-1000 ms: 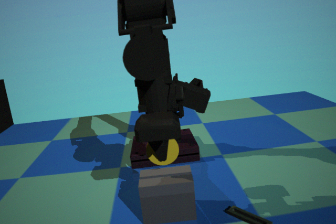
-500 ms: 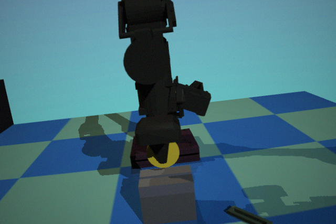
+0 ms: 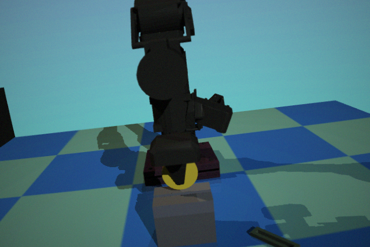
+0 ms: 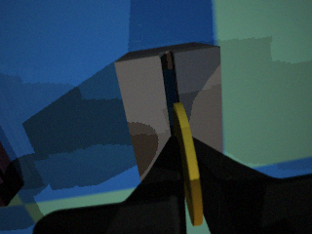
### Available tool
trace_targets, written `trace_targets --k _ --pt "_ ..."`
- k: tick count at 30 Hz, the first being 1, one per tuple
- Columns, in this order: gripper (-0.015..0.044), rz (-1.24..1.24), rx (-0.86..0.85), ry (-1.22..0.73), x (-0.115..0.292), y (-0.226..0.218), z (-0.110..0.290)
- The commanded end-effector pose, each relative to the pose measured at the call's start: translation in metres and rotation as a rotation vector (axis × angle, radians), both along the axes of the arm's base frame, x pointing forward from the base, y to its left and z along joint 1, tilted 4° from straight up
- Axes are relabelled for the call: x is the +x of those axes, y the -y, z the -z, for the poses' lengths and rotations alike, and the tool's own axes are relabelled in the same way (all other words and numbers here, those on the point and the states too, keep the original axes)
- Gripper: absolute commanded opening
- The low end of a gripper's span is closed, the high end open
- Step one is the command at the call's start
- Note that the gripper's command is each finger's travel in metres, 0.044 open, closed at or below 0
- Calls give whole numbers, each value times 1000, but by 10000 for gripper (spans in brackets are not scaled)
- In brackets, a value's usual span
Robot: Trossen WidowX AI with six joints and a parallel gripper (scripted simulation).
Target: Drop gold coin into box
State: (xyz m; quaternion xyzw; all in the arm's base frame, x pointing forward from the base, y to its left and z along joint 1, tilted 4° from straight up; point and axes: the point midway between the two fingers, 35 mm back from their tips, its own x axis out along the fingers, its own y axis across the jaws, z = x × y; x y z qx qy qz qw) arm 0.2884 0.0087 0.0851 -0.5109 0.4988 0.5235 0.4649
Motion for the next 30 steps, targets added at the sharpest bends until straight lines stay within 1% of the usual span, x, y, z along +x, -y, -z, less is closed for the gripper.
trace_targets --k 1,10,16,25,30 --pt "0 -7 0 0 0 0 3" --pt "0 -5 0 0 0 0 7" --pt "157 -1 0 0 0 0 5" --pt "161 -1 0 0 0 0 5" --pt "292 -1 0 0 1 0 -9"
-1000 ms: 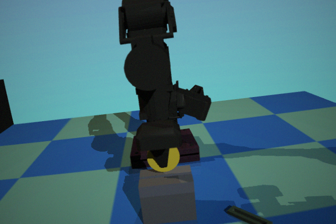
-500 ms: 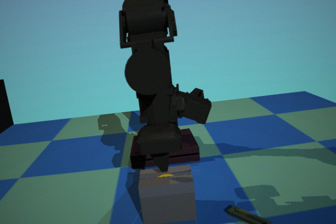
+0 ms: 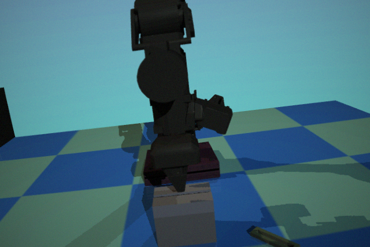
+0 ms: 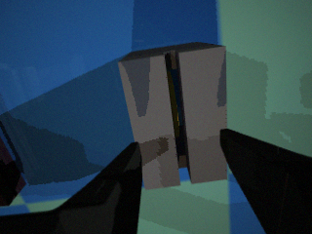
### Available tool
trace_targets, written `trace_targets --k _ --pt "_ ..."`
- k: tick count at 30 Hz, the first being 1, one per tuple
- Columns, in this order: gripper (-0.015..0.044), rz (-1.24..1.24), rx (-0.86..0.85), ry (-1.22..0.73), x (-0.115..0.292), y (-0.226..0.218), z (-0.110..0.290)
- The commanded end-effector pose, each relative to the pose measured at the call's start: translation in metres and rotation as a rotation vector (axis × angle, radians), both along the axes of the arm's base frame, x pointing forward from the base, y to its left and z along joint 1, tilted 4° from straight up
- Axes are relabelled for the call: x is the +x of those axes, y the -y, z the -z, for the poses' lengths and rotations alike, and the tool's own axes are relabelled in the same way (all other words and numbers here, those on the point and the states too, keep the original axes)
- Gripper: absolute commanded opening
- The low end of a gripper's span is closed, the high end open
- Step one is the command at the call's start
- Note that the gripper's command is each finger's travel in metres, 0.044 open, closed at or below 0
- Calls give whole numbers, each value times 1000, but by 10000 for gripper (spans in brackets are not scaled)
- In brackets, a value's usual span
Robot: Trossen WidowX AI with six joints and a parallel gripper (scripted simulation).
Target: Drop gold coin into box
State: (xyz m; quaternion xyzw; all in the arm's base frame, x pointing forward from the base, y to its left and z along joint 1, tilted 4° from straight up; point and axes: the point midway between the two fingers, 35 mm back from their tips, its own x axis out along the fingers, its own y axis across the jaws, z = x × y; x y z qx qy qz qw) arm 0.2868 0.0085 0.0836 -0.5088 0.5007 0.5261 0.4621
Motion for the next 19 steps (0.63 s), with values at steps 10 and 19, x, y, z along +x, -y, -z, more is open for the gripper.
trace_targets --k 10,19 --pt "440 -1 0 3 0 -1 -57" --pt "440 -1 0 3 0 -1 -57"
